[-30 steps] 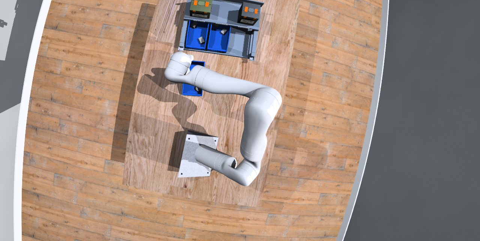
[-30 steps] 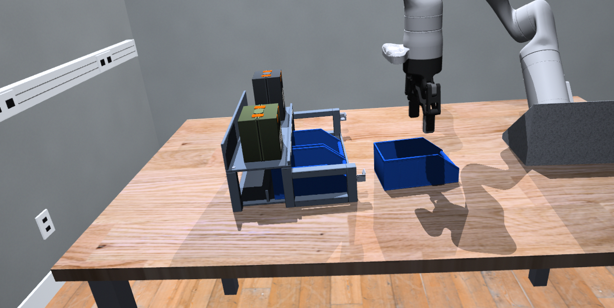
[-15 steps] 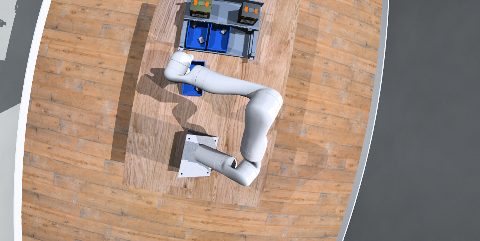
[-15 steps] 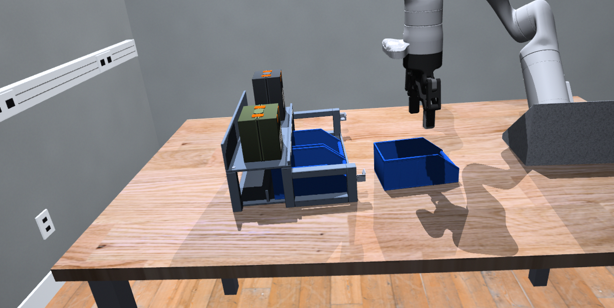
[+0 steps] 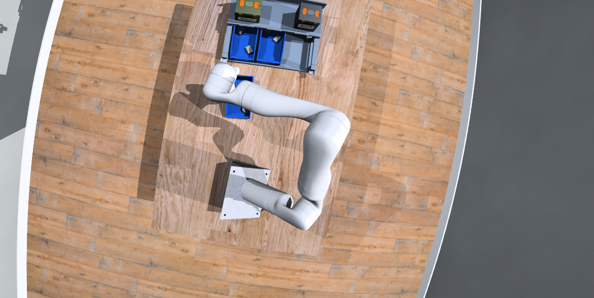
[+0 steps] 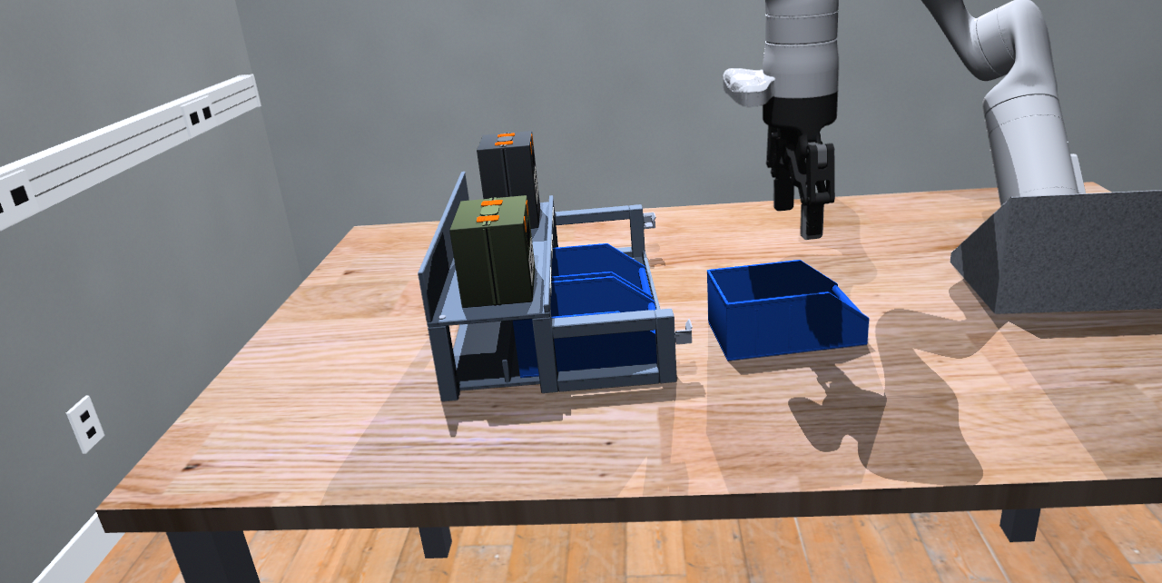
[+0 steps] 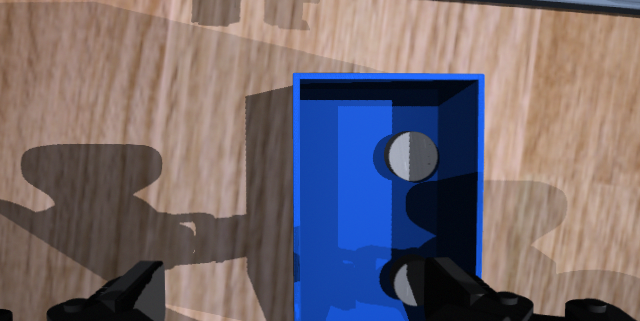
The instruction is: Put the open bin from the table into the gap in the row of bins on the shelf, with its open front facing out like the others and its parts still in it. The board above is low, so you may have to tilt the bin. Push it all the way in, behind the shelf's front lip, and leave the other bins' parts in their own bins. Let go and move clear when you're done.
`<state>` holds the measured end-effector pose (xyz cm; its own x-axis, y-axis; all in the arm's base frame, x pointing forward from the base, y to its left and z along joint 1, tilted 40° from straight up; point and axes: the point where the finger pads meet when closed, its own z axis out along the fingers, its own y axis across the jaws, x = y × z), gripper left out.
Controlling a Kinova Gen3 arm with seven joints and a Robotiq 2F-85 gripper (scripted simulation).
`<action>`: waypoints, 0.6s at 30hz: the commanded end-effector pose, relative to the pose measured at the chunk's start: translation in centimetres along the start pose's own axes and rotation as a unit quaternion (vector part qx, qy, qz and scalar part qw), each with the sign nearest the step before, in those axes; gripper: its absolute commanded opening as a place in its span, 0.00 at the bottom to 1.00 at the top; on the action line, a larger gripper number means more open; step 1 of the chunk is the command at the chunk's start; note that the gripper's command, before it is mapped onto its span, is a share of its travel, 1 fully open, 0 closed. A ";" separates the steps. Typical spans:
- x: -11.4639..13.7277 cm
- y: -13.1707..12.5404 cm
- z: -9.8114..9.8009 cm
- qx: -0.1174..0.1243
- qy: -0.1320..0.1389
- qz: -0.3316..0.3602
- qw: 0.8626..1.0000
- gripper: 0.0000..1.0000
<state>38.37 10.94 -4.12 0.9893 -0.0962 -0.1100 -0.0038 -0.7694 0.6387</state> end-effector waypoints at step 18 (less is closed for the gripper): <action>0.0 0.0 -0.4 0.001 0.001 0.000 1.000 1.00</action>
<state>38.41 11.10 -3.92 0.9893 -0.0962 -0.1100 -0.0038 -0.7694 0.6387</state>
